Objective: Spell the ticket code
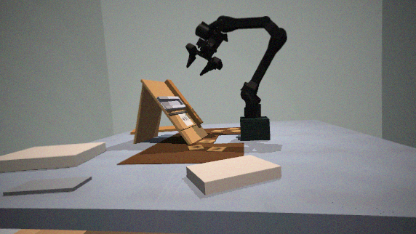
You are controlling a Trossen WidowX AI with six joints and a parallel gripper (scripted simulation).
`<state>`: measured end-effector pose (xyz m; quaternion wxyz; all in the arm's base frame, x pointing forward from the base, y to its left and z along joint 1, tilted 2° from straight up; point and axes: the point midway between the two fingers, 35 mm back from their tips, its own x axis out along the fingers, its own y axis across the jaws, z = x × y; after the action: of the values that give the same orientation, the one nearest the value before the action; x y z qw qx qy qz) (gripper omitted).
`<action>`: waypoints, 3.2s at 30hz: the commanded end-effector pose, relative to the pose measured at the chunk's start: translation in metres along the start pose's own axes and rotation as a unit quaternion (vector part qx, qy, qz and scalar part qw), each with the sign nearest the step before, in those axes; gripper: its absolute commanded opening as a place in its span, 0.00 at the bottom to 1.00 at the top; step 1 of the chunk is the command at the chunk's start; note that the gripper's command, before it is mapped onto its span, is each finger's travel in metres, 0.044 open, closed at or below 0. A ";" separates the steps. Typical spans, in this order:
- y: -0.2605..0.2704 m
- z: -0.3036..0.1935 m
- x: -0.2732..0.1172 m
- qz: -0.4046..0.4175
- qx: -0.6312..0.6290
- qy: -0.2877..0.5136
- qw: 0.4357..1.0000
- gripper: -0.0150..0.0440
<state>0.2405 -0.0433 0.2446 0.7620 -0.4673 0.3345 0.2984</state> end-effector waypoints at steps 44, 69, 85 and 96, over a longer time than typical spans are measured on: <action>0.277 0.117 0.215 0.283 0.025 0.170 0.944 0.83; 0.290 0.111 0.231 0.283 0.025 0.171 0.944 0.83; 0.291 0.110 0.233 0.283 0.025 0.171 0.944 0.75; 0.291 0.111 0.231 0.283 0.025 0.171 0.944 0.56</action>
<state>0.1811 0.2031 -0.0502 0.5880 -0.3791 0.5840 0.4116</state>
